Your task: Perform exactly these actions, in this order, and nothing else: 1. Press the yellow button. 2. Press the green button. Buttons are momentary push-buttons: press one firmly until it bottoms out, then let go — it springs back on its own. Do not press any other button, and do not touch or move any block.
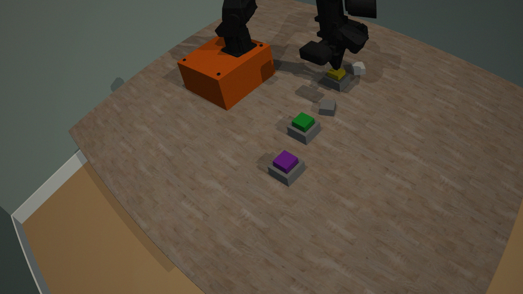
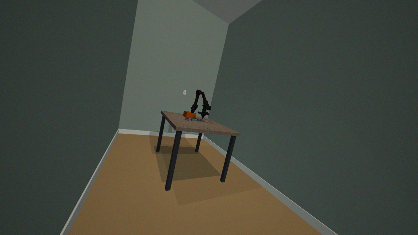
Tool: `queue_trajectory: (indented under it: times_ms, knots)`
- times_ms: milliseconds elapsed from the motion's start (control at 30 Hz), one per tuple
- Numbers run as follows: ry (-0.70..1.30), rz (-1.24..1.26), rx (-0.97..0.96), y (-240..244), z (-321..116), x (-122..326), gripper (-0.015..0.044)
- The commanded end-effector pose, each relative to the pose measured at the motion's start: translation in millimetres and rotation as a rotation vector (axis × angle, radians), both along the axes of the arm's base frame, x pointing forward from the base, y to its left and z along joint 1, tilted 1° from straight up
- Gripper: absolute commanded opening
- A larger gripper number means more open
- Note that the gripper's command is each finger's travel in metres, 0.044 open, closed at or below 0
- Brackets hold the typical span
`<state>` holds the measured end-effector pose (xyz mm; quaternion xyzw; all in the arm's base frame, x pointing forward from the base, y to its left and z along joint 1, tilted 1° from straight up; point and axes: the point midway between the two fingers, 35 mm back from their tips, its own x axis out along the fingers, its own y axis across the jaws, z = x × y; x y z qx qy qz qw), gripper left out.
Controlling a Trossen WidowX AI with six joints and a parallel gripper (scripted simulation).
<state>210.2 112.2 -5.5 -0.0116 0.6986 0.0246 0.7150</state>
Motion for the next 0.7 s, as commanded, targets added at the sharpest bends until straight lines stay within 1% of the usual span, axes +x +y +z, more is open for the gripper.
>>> queue_trajectory:
  times_ms: [0,167,667]
  knots:
    - [0.008,-0.006,0.001,0.1,-9.0,-1.6,0.002]
    - [0.008,-0.006,0.001,0.0,-16.0,-2.0,0.002]
    - [0.008,-0.006,0.001,-0.1,-16.3,-2.0,0.002]
